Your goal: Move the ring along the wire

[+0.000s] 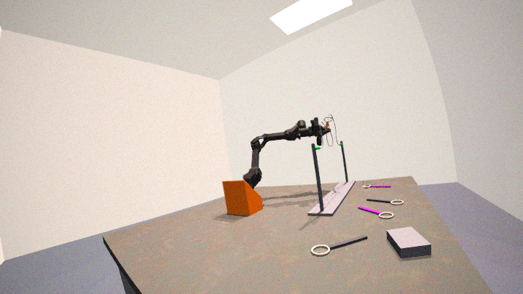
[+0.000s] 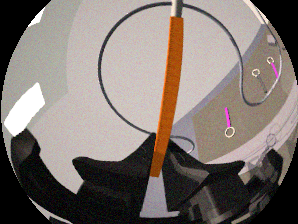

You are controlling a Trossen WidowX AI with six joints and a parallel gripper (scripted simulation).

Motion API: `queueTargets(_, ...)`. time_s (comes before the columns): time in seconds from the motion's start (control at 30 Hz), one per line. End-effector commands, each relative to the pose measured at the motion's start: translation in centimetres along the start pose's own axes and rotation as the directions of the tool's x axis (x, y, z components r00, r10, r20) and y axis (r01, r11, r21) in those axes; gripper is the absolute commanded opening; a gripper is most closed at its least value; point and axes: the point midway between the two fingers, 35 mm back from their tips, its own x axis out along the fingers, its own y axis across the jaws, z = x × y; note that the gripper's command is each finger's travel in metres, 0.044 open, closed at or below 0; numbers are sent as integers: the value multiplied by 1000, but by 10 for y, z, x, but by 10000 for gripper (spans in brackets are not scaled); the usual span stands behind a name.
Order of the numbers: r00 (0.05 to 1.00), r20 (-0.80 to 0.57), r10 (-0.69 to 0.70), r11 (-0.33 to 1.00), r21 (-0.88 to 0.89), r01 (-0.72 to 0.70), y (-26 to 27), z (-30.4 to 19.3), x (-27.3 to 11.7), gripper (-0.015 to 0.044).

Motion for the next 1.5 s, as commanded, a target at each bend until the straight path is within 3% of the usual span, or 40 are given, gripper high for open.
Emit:
queueTargets(0.0, 1000, 9, 20, 998, 54, -21, 0, 0, 0, -150)
queueTargets(0.43, 994, -47, 99, 974, 207, -87, 5, 1, -10, -150)
queueTargets(1.47, 965, 58, 255, 820, 516, -248, 15, 5, -10, -150)
